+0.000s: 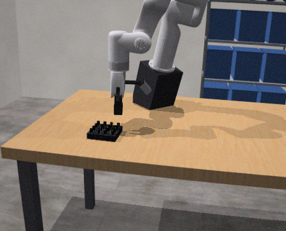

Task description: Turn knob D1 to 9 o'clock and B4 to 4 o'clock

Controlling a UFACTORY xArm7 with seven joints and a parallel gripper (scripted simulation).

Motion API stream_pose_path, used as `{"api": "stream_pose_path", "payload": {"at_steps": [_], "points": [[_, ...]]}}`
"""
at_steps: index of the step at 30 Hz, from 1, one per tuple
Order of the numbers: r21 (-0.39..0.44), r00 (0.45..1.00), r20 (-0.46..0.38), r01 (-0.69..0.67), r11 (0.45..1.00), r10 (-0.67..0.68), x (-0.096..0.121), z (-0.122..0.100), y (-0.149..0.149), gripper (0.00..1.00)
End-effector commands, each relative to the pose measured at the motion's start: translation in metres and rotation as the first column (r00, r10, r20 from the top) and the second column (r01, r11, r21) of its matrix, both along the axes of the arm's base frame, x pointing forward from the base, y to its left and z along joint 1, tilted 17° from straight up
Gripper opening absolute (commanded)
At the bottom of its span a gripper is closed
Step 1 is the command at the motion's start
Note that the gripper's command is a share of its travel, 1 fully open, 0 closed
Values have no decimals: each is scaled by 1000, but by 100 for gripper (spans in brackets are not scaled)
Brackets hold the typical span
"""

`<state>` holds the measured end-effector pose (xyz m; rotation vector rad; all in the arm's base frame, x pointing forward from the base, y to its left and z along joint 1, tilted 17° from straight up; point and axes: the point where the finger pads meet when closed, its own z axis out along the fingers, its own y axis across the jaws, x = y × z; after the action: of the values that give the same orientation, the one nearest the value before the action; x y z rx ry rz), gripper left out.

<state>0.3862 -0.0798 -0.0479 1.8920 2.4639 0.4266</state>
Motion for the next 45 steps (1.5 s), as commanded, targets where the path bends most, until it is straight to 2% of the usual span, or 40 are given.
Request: {"api": "stream_pose_path", "payload": {"at_steps": [1, 3, 5, 6, 9, 14, 20, 22, 24, 26, 36, 45], "points": [[-27, 988, 53, -143, 989, 144, 1, 2, -1, 19], [-43, 975, 66, -210, 977, 212, 1, 2, -1, 19], [-43, 975, 66, -210, 977, 212, 1, 2, -1, 19], [-62, 954, 79, -284, 957, 288, 0, 2, -1, 19], [-85, 923, 92, -367, 926, 374, 0, 3, -1, 19], [-133, 841, 111, -516, 846, 530, 0, 4, -2, 19], [-193, 709, 122, -670, 717, 695, 0, 5, -2, 19], [-193, 709, 122, -670, 717, 695, 0, 5, -2, 19], [-227, 619, 122, -743, 629, 776, -1, 6, -2, 19], [-241, 580, 121, -770, 591, 806, -1, 6, -2, 19], [-332, 285, 96, -894, 301, 954, -1, 8, -2, 19], [-352, 206, 85, -909, 222, 975, -1, 8, -2, 19]]}}
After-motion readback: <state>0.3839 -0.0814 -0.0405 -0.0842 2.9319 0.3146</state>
